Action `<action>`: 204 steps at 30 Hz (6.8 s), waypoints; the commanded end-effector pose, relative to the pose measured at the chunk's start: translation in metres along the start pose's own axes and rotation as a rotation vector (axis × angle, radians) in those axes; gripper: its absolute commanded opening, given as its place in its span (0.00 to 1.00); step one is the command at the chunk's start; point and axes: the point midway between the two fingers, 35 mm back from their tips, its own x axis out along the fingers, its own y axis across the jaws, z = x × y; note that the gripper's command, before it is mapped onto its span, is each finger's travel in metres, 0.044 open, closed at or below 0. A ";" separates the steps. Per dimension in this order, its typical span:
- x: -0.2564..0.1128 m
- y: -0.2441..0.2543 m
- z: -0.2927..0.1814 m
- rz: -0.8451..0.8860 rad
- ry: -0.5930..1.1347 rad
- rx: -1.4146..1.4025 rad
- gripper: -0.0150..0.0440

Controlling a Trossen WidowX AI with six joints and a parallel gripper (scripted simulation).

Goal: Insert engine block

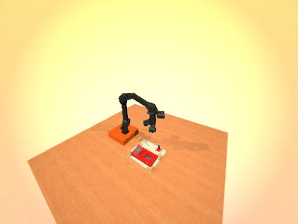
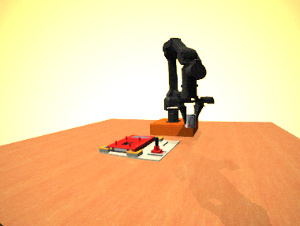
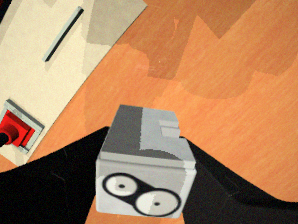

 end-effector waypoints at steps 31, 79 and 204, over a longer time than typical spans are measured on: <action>0.059 0.000 0.002 0.002 -0.009 0.006 0.25; 0.099 0.000 0.003 0.002 -0.009 0.005 0.25; 0.076 0.001 -0.004 0.002 -0.008 0.005 0.34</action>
